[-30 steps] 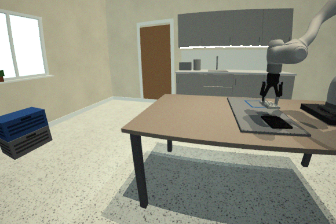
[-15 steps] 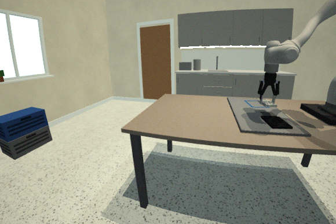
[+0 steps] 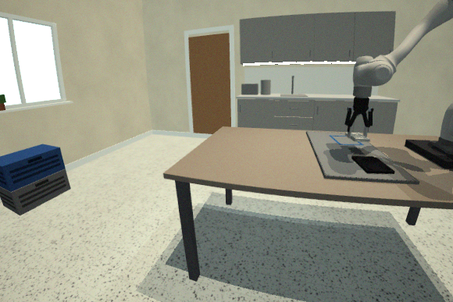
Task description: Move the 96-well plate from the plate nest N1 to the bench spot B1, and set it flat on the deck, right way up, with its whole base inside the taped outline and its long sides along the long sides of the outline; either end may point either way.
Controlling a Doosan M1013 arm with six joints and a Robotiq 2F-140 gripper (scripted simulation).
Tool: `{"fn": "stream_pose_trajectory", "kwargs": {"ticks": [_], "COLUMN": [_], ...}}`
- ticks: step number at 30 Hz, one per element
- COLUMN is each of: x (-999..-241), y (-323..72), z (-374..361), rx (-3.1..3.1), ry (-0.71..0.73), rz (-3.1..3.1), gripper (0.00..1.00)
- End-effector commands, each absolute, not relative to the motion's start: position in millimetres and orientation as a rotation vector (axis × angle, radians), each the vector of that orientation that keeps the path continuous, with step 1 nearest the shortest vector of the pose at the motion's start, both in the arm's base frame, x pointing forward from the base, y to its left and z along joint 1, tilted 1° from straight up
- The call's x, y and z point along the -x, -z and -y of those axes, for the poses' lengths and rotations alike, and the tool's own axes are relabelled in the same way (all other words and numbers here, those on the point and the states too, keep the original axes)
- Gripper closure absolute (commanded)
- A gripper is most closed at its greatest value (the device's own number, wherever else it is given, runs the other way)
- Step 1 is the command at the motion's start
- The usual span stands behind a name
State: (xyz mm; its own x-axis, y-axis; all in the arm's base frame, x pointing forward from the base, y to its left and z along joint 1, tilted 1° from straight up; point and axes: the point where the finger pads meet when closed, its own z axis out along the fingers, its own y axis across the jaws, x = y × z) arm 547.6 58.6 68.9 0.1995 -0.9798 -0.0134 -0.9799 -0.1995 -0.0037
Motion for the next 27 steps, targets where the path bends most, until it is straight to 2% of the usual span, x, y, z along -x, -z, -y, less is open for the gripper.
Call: {"fn": "stream_pose_trajectory", "kwargs": {"ticks": [1,27], "x": [-549,-557], "y": [-69,-65], "z": [-48,25], "rx": [2.424,2.424], "ry": [-0.013,-0.013], "rz": [-1.98,-1.98], "gripper": [1.0,1.0]}}
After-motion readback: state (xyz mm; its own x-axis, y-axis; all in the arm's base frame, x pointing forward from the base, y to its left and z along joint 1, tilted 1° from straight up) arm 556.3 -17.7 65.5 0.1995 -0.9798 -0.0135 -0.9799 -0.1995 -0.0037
